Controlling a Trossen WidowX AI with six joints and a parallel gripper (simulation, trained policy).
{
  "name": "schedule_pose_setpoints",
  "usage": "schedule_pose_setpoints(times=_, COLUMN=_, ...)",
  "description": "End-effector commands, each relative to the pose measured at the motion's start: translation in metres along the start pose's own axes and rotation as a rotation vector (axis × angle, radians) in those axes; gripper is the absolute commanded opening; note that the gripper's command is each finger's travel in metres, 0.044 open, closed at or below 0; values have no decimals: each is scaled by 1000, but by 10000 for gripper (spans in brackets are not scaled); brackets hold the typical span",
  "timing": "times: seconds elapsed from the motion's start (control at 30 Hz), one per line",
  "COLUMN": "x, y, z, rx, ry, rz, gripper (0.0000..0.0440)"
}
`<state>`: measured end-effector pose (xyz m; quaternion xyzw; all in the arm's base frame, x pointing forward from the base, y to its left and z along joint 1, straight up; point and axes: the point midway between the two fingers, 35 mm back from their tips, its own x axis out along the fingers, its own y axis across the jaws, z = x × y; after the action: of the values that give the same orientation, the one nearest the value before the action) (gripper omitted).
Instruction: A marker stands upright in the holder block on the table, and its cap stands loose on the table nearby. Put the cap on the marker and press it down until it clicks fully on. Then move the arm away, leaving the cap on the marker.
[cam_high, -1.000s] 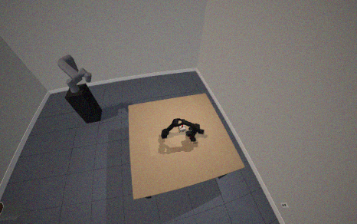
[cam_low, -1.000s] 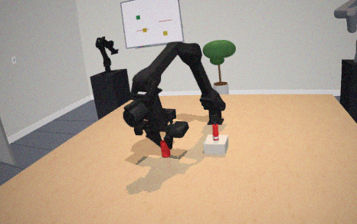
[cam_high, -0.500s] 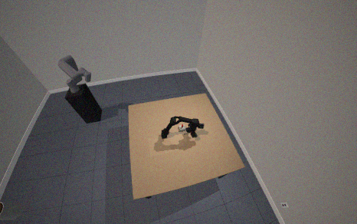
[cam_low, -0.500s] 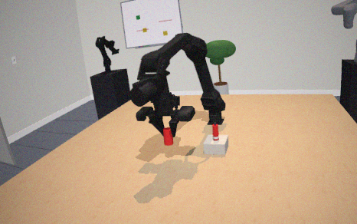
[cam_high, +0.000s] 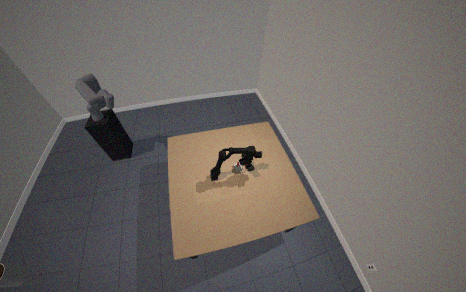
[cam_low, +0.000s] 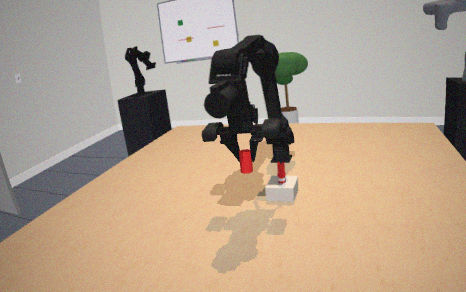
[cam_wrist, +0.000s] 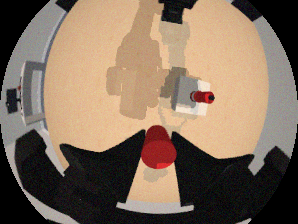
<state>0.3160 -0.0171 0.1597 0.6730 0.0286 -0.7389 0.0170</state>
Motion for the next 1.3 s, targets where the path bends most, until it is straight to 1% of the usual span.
schedule_pose_setpoints(times=0.0, x=-5, y=-14, z=7, rx=-11, ry=-8, rz=-5, gripper=44)
schedule_pose_setpoints(times=0.3, x=-15, y=-50, z=29, rx=-63, ry=-27, rz=-2, gripper=24)
schedule_pose_setpoints(times=0.5, x=-17, y=-65, z=38, rx=-88, ry=-19, rz=2, gripper=10)
schedule_pose_setpoints(times=0.67, x=-16, y=-71, z=45, rx=-105, ry=-23, rz=4, gripper=0)
schedule_pose_setpoints(times=0.97, x=-11, y=-75, z=54, rx=-125, ry=-34, rz=9, gripper=0)
schedule_pose_setpoints(times=1.27, x=6, y=-76, z=56, rx=-135, ry=-59, rz=13, gripper=0)
